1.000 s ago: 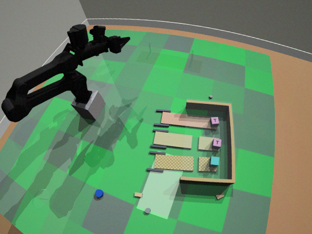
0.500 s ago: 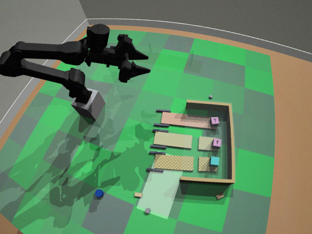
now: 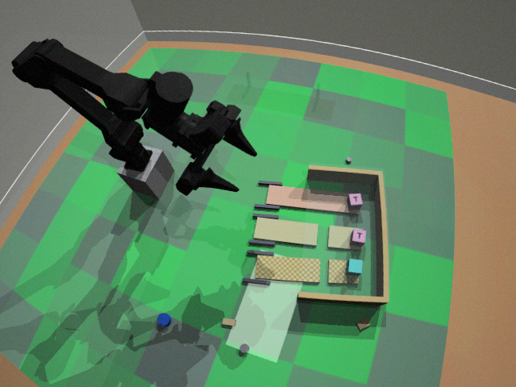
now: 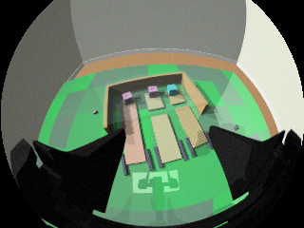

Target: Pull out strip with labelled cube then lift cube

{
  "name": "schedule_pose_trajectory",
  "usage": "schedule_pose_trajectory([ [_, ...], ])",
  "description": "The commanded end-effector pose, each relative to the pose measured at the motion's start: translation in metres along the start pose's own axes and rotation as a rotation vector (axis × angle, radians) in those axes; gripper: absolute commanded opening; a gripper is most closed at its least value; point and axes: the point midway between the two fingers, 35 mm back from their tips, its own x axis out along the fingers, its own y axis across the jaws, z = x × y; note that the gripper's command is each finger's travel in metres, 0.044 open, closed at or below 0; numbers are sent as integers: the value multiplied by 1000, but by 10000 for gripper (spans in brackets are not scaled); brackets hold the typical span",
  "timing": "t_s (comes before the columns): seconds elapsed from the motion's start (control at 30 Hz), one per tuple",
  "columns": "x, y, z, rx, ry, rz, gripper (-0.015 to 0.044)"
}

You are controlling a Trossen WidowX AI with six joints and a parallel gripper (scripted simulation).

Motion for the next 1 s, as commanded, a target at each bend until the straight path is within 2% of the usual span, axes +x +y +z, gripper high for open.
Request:
schedule_pose_trajectory([
  [0.0, 1, -2, 2, 15, 0, -3, 400],
  [0.13, 1, -2, 2, 15, 0, -3, 400],
  [0.23, 9, 2, 2, 0, 67, 10, 321],
  [0.63, 77, 48, -23, -91, 608, 101, 6],
  [0.87, 102, 69, -52, -182, 912, 119, 0],
  [0.97, 104, 71, -55, -193, 940, 120, 0],
])
